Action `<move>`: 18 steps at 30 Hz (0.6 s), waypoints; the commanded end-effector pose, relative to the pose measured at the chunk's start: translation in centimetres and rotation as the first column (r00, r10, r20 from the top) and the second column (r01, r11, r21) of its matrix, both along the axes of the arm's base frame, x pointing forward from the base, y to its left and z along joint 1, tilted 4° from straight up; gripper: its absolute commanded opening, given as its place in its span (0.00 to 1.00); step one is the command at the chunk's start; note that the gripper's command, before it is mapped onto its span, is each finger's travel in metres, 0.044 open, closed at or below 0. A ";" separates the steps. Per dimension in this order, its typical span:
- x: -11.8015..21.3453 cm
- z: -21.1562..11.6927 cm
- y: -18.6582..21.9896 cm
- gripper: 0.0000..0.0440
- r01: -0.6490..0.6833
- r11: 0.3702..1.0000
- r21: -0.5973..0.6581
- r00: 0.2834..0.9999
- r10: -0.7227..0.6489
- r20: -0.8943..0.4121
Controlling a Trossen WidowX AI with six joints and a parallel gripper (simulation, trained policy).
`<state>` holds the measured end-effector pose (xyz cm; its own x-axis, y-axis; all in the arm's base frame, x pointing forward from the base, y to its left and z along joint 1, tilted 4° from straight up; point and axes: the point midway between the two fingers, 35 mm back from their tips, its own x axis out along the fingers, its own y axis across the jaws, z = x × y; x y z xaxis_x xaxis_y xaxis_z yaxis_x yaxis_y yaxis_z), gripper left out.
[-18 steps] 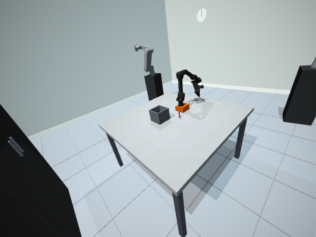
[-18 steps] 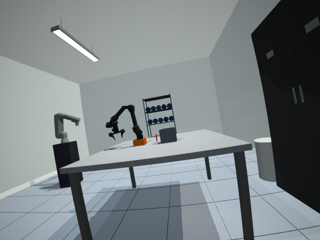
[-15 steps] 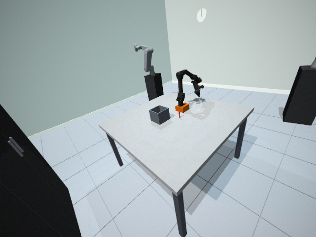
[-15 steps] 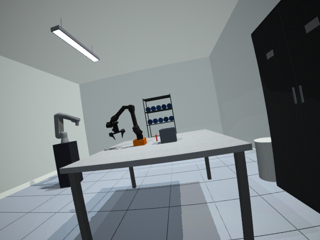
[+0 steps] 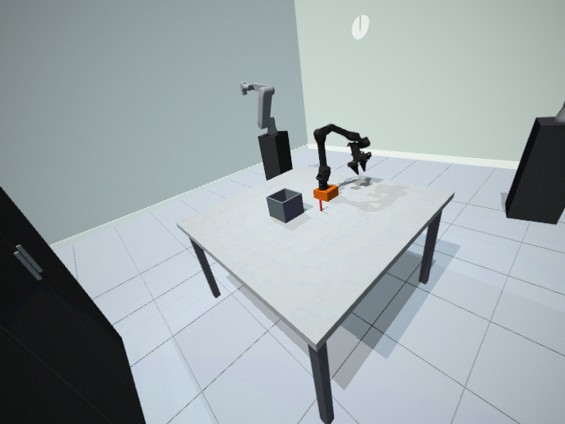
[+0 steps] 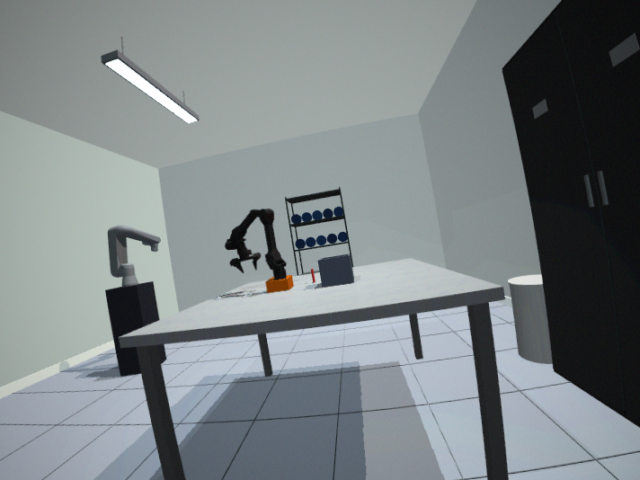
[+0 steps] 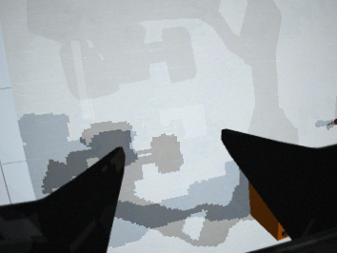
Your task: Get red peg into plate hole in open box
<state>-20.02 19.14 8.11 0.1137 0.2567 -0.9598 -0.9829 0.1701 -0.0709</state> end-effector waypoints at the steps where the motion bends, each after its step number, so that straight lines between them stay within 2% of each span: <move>1: 2.0 0.7 1.4 0.90 0.137 0.991 -0.003 0.991 -0.137 -0.013; 9: 6.5 2.1 3.7 0.82 0.404 0.915 -0.010 0.914 -0.404 -0.029; 18: 11.9 3.7 5.2 0.74 0.666 0.746 -0.025 0.744 -0.666 -0.046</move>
